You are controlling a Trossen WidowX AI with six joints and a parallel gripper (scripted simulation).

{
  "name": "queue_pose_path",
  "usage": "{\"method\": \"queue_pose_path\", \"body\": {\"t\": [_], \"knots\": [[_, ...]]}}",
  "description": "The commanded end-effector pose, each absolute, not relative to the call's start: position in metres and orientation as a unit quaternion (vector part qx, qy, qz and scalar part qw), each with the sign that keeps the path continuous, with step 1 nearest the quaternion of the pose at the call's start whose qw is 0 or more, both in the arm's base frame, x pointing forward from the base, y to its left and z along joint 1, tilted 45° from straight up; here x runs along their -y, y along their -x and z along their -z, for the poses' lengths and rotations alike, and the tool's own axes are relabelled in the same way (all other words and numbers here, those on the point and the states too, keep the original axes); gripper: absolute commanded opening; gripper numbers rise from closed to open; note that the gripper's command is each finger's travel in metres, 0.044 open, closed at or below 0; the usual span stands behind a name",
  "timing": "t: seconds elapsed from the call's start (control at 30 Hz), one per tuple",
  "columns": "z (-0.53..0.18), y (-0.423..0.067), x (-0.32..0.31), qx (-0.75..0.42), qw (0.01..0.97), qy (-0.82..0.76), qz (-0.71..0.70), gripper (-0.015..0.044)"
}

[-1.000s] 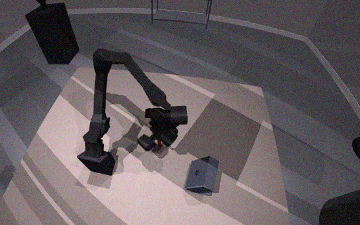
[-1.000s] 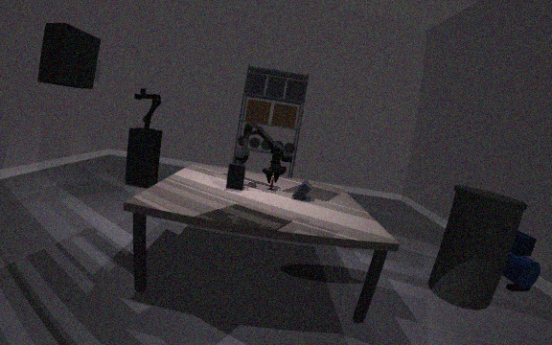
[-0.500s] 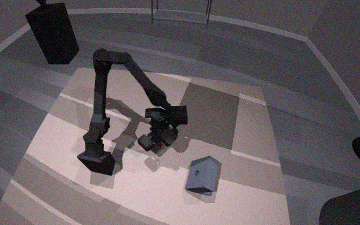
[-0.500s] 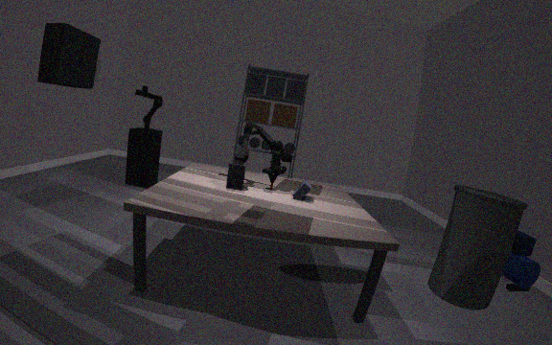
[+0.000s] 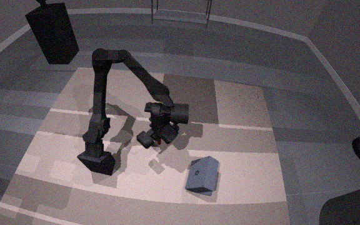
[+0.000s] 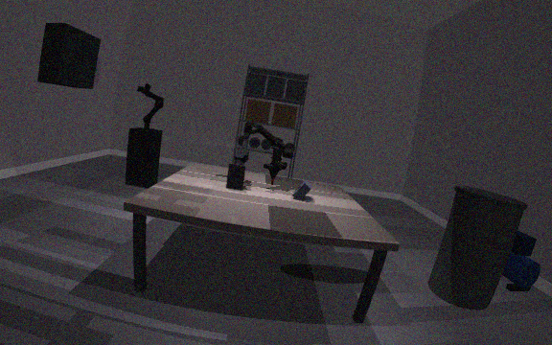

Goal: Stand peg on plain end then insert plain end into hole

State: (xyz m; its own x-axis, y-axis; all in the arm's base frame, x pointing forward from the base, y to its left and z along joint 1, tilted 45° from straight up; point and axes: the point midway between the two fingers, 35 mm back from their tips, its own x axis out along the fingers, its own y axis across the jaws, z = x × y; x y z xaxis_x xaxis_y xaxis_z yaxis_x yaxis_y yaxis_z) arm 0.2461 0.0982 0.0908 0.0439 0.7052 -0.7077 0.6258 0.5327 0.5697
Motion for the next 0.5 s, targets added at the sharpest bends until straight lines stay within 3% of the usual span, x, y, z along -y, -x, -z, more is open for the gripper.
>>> {"method": "queue_pose_path", "body": {"t": [0.0,0.47], "knots": [[-0.104,-0.247,-0.085,-0.687,0.542,-0.482,-0.039,0.0],[-0.123,-0.243,-0.06,-0.686,0.543,-0.483,-0.04,0.0]]}}
